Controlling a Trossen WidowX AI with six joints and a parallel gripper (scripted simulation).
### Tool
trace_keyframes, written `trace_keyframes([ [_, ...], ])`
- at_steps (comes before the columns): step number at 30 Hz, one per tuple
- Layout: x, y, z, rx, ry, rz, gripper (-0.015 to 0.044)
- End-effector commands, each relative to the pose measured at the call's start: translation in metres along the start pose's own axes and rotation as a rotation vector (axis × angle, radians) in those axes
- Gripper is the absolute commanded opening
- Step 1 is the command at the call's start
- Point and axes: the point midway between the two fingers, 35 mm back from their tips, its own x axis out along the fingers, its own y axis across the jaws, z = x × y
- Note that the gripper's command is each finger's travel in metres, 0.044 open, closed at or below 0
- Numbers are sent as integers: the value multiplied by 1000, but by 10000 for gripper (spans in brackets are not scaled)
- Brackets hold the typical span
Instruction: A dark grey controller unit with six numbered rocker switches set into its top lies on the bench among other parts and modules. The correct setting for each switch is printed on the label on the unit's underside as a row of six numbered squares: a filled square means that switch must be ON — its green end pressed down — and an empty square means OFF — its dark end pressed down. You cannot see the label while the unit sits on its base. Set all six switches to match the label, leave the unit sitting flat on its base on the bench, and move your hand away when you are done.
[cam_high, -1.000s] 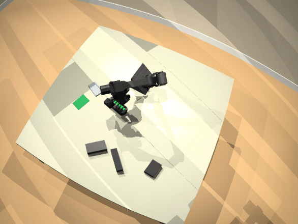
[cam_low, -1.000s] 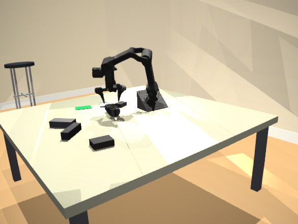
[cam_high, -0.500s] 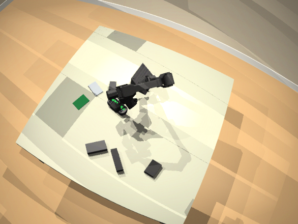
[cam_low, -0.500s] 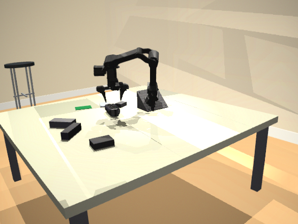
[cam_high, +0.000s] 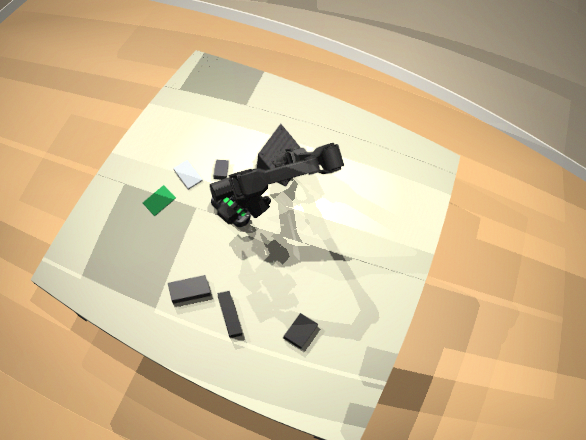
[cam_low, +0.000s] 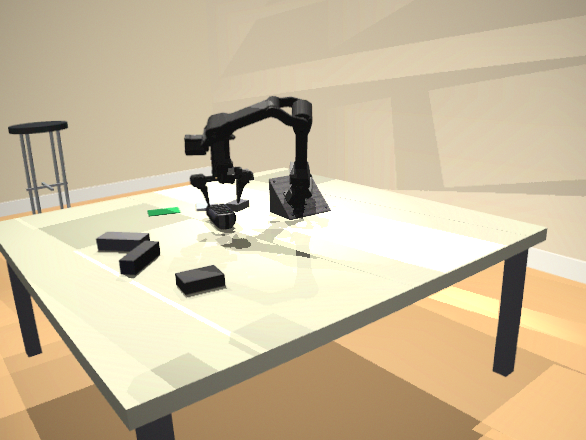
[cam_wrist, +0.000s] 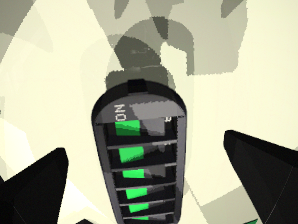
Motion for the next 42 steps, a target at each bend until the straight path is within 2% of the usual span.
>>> trace_keyframes([
  [1, 7, 0, 0, 3, -3, 0, 440],
  [24, 42, 2, 1, 2, -6, 1, 440],
  [28, 42, 2, 1, 2, -6, 1, 335],
  [42, 42, 2, 1, 2, -6, 1, 242],
])
